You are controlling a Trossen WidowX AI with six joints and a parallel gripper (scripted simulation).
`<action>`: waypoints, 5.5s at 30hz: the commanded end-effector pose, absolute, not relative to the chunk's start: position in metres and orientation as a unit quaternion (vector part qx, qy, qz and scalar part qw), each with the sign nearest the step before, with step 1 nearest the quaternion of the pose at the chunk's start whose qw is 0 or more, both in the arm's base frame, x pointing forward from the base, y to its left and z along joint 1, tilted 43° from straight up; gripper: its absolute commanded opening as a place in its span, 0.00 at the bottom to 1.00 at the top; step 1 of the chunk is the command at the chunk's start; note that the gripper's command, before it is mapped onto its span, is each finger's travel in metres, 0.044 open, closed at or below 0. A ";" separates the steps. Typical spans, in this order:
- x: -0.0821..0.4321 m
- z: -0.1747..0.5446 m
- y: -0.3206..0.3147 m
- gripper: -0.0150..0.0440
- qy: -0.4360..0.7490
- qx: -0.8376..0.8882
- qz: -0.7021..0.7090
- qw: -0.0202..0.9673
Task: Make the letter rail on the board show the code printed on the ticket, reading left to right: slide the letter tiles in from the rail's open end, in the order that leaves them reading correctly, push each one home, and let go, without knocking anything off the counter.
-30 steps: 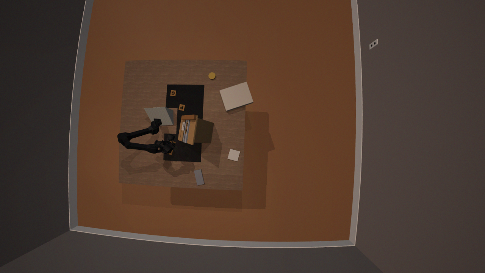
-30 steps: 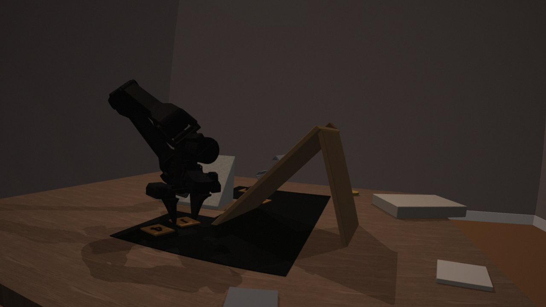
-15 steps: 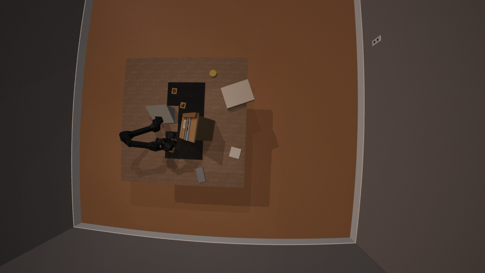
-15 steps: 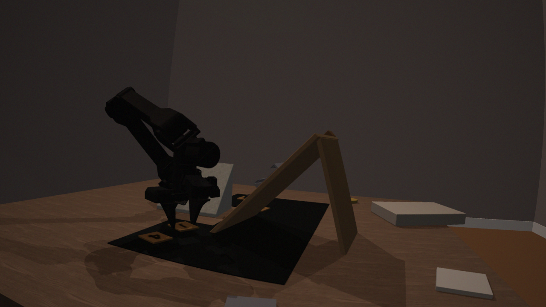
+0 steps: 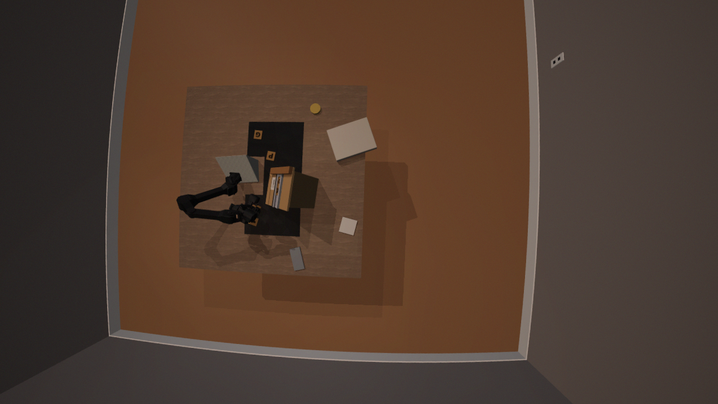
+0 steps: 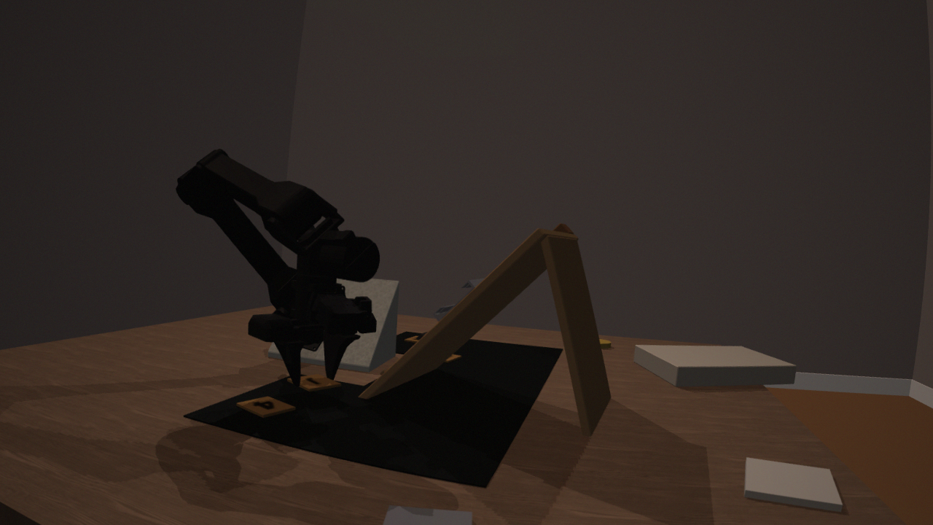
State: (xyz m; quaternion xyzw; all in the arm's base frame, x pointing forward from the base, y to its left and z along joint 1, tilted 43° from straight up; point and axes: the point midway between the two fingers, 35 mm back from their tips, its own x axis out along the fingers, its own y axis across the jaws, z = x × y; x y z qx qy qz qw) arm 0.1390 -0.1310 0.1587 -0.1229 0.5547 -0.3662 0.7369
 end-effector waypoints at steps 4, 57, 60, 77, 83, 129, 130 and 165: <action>0.138 0.162 -0.128 0.25 0.553 -0.122 -0.369 0.737; 0.286 0.312 -0.083 0.25 0.280 -0.330 -0.153 0.888; 0.285 0.310 -0.083 0.25 0.280 -0.330 -0.153 0.888; 0.286 0.311 -0.082 0.25 0.280 -0.330 -0.153 0.888; 0.286 0.309 -0.081 0.25 0.280 -0.330 -0.153 0.888; 0.288 0.293 -0.064 0.25 0.281 -0.330 -0.153 0.888; 0.288 0.292 -0.063 0.25 0.281 -0.330 -0.153 0.888; 0.290 0.280 -0.050 0.25 0.281 -0.329 -0.152 0.888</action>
